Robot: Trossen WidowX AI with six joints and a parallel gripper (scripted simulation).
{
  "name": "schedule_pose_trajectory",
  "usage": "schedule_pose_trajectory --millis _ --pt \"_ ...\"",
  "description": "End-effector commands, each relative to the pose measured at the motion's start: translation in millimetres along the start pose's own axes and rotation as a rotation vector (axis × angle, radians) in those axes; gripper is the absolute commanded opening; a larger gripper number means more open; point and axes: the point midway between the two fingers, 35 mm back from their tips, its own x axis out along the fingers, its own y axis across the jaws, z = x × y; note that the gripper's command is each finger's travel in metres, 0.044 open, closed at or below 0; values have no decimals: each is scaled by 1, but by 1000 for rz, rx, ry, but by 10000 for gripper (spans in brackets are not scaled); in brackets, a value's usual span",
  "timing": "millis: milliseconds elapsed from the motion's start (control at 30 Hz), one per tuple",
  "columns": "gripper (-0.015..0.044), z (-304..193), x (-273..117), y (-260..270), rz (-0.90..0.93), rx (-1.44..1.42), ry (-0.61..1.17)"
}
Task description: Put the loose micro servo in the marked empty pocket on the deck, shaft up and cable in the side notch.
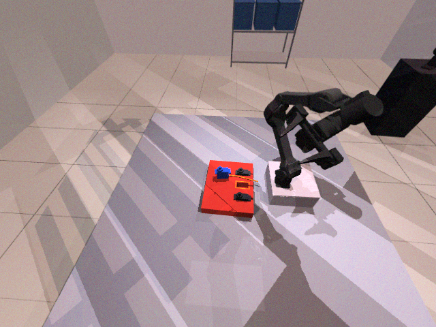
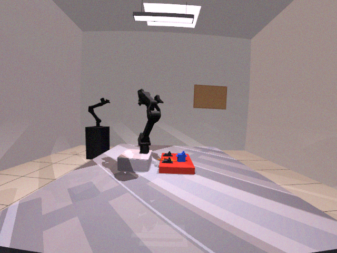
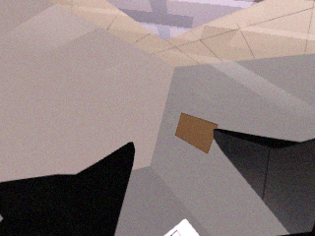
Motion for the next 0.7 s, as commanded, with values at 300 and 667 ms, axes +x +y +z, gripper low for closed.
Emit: schedule_pose_trajectory --millis 300,667 --pt "137 10 12 -6 28 96 -56" --pt "0 30 33 -12 94 256 -149"
